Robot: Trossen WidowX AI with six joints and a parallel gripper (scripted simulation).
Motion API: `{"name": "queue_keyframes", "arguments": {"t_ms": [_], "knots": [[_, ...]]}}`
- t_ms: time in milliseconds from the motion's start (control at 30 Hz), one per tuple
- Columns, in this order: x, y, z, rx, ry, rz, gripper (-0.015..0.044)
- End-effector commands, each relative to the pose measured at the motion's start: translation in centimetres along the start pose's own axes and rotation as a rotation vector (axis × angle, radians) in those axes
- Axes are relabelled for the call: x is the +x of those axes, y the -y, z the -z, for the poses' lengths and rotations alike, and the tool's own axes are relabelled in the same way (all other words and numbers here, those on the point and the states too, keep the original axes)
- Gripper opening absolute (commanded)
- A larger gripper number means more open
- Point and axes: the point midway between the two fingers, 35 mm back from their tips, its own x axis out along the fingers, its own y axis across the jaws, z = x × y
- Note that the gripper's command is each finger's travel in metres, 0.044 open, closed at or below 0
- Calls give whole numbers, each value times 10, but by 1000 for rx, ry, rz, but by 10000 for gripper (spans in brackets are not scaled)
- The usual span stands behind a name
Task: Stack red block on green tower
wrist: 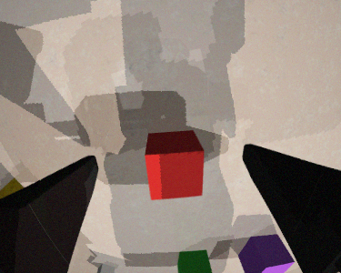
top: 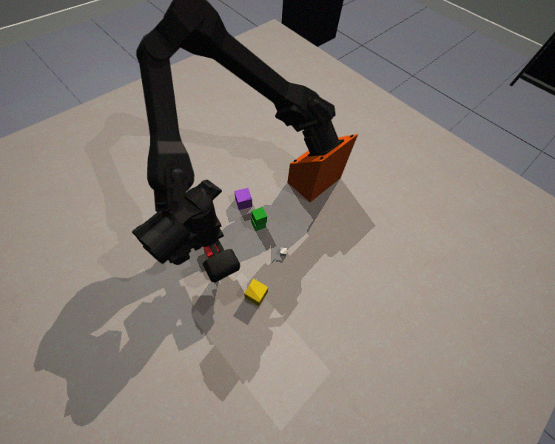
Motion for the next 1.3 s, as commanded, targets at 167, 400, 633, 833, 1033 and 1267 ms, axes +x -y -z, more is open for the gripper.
{"name": "queue_keyframes", "arguments": {"t_ms": [167,400,633,833,1033,1267], "knots": [[3,1,1,-4,-4,4,440],[2,1,1,-4,-4,4,387],[2,1,1,-4,-4,4,204],[2,1,1,-4,-4,4,105],[-1,1,1,-4,-4,4,26],[-33,0,1,-4,-4,2,0]]}}
